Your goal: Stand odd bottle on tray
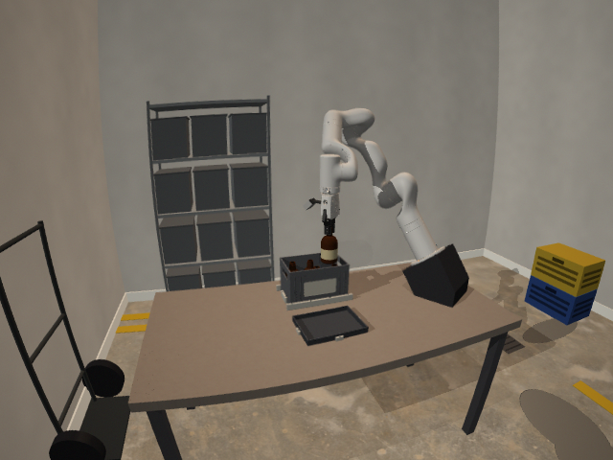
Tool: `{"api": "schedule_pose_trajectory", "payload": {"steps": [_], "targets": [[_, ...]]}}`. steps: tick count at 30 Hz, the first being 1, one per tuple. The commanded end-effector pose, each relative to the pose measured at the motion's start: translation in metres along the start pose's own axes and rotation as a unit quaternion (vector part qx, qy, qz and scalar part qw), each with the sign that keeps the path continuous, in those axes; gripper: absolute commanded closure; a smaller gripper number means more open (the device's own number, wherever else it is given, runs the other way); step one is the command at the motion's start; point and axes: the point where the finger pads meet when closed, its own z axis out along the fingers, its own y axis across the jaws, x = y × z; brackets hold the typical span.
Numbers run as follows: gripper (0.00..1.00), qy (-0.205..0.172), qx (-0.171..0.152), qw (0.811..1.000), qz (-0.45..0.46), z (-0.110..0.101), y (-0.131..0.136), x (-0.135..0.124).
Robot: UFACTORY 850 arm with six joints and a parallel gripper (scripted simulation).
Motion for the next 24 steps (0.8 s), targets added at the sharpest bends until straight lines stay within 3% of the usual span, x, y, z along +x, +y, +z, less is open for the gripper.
{"api": "schedule_pose_trajectory", "payload": {"steps": [1, 24], "targets": [[1.00, 0.000, 0.001, 1.000, 0.000, -0.001, -0.008, -0.003], [1.00, 0.000, 0.001, 1.000, 0.000, -0.001, -0.054, -0.025]]}}
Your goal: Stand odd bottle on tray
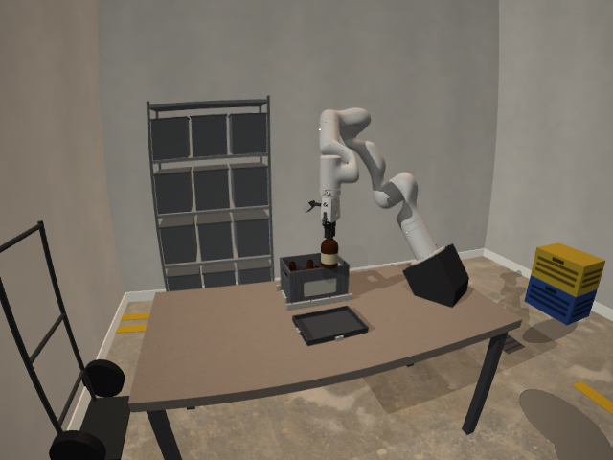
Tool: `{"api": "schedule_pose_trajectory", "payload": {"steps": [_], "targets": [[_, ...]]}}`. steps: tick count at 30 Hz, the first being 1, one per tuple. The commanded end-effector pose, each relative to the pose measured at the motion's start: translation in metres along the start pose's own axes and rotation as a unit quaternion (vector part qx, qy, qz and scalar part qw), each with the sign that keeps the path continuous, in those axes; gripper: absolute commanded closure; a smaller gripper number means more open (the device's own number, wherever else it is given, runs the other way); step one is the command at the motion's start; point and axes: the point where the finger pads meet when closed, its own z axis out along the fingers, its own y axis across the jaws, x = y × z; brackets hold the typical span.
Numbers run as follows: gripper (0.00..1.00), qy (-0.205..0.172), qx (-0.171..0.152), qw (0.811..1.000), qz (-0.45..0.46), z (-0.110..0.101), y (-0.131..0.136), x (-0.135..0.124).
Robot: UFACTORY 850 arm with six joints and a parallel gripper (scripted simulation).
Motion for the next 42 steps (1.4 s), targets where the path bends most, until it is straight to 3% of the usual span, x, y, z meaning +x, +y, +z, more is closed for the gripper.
{"api": "schedule_pose_trajectory", "payload": {"steps": [1, 42], "targets": [[1.00, 0.000, 0.001, 1.000, 0.000, -0.001, -0.011, -0.004], [1.00, 0.000, 0.001, 1.000, 0.000, -0.001, -0.089, -0.041]]}}
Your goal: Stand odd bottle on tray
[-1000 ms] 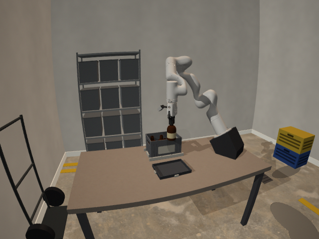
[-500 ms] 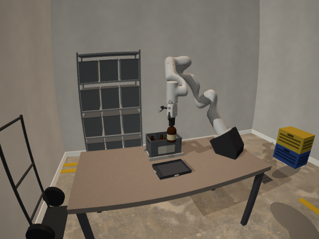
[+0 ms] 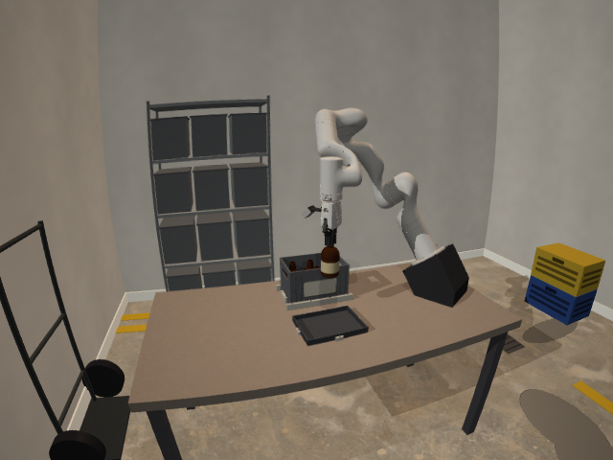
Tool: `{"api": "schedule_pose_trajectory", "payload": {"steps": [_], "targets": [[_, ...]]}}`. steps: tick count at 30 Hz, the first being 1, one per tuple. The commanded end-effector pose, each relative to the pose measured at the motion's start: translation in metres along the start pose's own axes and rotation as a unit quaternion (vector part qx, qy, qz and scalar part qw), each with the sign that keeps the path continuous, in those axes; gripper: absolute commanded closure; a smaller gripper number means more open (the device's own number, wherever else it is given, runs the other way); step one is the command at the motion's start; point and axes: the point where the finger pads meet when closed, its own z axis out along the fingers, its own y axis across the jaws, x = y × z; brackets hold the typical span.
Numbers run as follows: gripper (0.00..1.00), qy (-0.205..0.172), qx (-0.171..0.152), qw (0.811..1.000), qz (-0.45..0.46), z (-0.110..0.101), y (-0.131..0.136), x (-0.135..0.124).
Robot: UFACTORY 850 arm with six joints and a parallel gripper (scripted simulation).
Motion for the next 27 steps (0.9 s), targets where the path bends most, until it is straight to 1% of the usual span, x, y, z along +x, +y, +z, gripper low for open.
{"api": "schedule_pose_trajectory", "payload": {"steps": [1, 15, 27], "targets": [[1.00, 0.000, 0.001, 1.000, 0.000, -0.001, -0.006, -0.002], [1.00, 0.000, 0.001, 1.000, 0.000, -0.001, -0.033, -0.015], [1.00, 0.000, 0.001, 1.000, 0.000, -0.001, -0.049, -0.022]]}}
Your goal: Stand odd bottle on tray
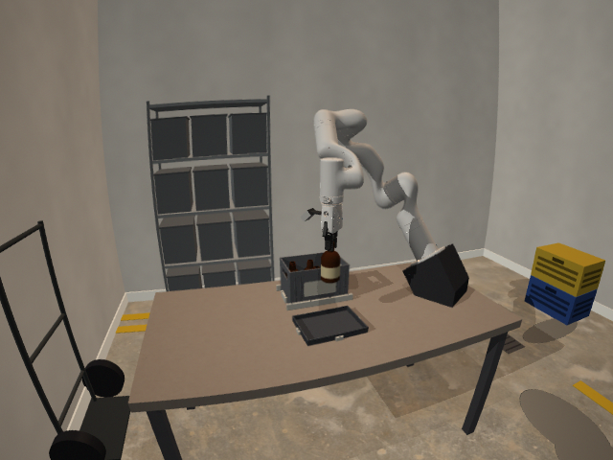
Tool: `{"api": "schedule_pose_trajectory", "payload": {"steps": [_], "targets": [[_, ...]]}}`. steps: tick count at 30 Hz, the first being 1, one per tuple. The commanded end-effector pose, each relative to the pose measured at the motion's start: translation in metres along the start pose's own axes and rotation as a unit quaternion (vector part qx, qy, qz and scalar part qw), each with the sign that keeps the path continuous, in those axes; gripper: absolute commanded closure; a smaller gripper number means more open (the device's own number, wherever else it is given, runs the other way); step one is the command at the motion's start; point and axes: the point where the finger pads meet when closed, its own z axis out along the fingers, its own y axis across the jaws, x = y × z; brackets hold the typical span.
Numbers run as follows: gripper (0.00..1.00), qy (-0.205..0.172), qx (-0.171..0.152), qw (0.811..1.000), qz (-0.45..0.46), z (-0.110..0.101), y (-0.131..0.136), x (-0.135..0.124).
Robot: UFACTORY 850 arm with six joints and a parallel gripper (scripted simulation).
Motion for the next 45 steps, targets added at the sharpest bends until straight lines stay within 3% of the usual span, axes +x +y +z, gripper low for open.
{"api": "schedule_pose_trajectory", "payload": {"steps": [1, 45], "targets": [[1.00, 0.000, 0.001, 1.000, 0.000, -0.001, -0.007, -0.003], [1.00, 0.000, 0.001, 1.000, 0.000, -0.001, -0.041, -0.019]]}}
